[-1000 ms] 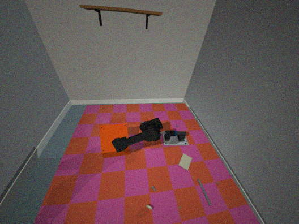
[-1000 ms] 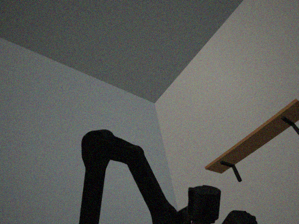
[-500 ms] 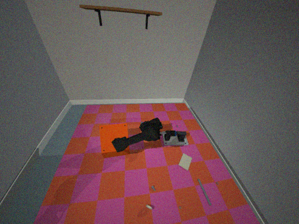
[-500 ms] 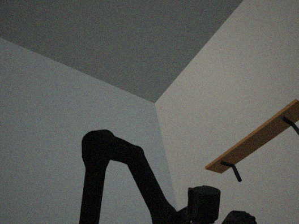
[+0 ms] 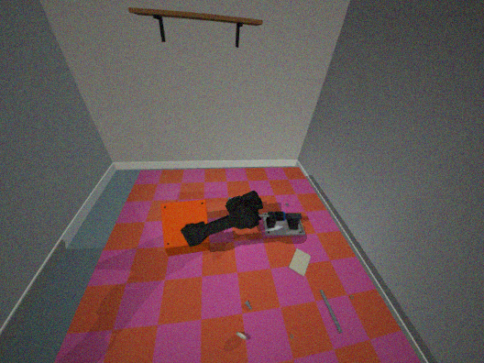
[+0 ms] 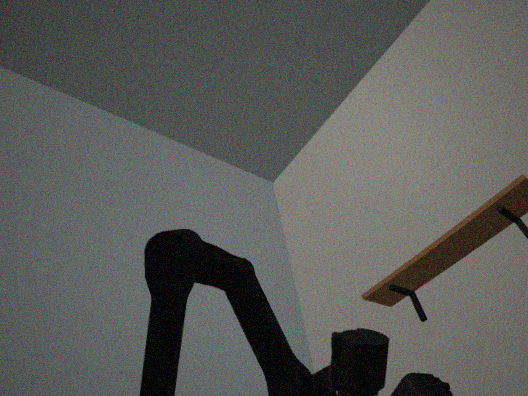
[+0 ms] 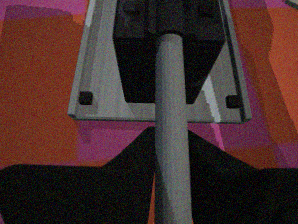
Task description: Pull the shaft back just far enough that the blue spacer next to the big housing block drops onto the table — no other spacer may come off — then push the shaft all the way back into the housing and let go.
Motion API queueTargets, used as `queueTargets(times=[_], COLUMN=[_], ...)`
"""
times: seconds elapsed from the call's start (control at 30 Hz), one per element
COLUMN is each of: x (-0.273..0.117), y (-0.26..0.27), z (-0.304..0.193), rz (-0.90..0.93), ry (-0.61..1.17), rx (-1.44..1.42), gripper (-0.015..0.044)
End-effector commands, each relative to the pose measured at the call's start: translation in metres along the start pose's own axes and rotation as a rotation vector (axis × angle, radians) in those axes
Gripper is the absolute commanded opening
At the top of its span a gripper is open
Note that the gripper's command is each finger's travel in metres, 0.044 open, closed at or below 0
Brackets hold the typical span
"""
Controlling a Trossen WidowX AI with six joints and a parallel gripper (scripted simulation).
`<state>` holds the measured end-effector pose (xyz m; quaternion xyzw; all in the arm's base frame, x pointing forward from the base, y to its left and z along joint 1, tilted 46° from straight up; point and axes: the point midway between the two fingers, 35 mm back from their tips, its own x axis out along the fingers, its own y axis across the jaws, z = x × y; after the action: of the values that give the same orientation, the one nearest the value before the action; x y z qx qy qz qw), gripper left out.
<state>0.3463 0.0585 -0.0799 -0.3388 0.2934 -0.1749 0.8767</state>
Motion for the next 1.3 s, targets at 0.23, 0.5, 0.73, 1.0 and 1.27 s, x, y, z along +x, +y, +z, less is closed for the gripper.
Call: queueTargets(times=[0.23, 0.5, 0.73, 1.0, 1.27], x=[-0.0013, -0.0018, -0.0023, -0.0029, -0.0034], y=[-0.0004, -0.0004, -0.0004, -0.0004, -0.0004], z=[-0.0015, -0.0020, -0.0025, -0.0030, -0.0035], rz=[-0.004, -0.004, -0.004, -0.004, -0.004], ry=[0.001, 0.001, 0.001, 0.001, 0.001], rx=[0.002, 0.002, 0.002, 0.002, 0.002], gripper=[0.0000, 0.0000, 0.0000, 0.0000, 0.0000])
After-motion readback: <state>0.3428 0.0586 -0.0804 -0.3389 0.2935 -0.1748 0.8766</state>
